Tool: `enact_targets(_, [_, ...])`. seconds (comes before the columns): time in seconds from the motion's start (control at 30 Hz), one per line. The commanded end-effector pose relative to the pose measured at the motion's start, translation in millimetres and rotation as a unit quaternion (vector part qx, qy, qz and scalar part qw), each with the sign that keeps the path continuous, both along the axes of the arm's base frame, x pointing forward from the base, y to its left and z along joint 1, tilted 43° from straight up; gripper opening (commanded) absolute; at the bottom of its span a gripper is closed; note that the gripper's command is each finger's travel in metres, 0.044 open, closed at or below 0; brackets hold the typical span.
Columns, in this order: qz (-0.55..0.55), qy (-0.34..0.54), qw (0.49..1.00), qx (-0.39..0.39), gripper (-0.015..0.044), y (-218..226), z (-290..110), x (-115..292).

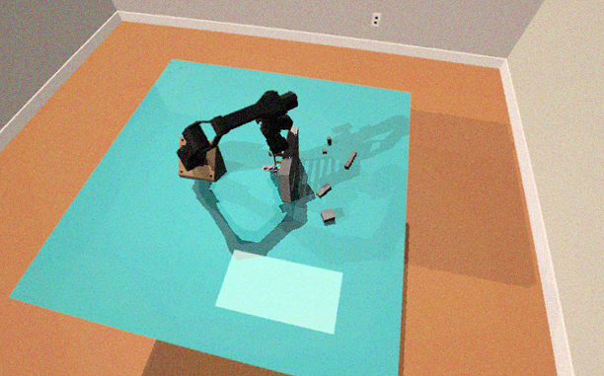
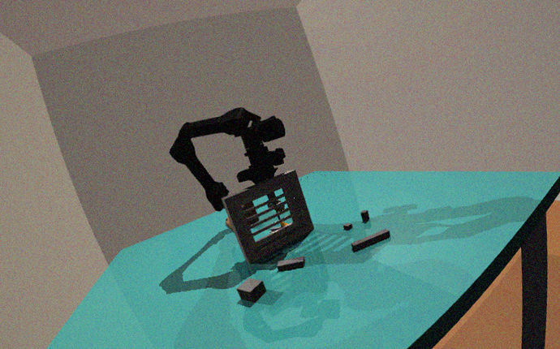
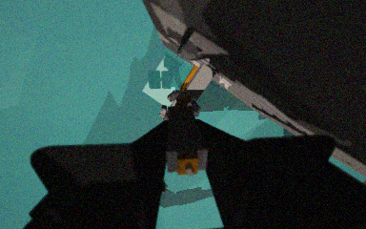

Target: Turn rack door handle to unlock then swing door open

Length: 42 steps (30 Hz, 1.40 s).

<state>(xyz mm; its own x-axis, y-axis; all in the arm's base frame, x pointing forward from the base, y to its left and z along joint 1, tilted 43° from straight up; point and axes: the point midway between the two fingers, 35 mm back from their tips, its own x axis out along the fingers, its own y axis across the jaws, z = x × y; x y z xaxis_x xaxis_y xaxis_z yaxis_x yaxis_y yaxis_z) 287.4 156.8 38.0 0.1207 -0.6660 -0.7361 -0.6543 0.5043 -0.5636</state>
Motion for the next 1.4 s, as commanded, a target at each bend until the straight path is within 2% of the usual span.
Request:
enact_targets(0.0, [0.068,0.061,0.996,-0.011,0.0012,-0.2,-0.1,0.1])
enact_targets(0.37, [0.262,0.237,0.935,-0.043,0.0012,-0.2,-0.1,0.1])
enact_targets(0.77, [0.448,0.406,0.793,-0.073,0.0012,-0.2,-0.2,0.1])
enact_targets(1.17, [0.458,0.414,0.783,-0.075,0.0012,-0.2,-0.2,0.1])
enact_targets(1.37, [0.458,0.414,0.783,-0.075,0.0169,-0.2,-0.2,0.1])
